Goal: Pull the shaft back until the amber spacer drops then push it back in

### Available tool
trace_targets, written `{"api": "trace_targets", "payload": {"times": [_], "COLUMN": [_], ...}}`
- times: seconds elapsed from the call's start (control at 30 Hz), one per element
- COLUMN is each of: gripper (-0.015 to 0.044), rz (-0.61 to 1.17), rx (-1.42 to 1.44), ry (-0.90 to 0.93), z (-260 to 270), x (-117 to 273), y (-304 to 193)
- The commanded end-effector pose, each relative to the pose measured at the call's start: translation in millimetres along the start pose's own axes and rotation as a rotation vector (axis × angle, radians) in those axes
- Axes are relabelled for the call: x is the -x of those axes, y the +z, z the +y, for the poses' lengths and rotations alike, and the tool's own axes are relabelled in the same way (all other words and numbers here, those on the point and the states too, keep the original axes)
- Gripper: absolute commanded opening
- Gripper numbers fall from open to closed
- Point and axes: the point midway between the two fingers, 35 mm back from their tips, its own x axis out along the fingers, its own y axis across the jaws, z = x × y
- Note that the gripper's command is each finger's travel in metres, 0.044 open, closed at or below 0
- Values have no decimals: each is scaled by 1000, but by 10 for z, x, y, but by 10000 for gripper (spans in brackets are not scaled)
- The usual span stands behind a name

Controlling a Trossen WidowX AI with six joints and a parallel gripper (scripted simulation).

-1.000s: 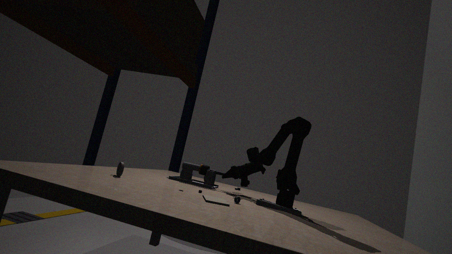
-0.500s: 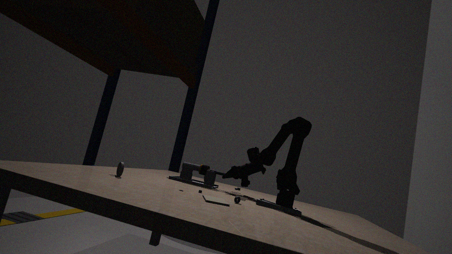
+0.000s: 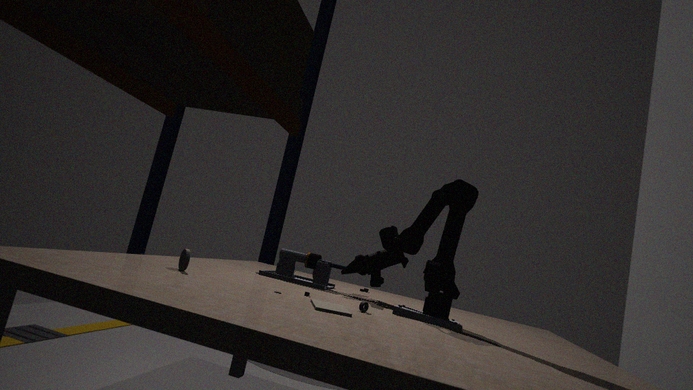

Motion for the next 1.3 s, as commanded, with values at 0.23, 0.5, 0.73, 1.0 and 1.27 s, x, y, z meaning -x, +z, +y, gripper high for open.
{"api": "trace_targets", "payload": {"times": [0.23, 0.5, 0.73, 1.0, 1.27], "gripper": [0, 0, 0, 0, 0], "rz": [0, 0, 0, 0, 0], "rx": [4, 0, 0, 4, 4], "ry": [1, 0, 0, 1, 1], "z": [2, 0, 0, 0, -1], "x": [15, 13, 13, 7, -16], "y": [9, 8, 8, 4, -11]}}
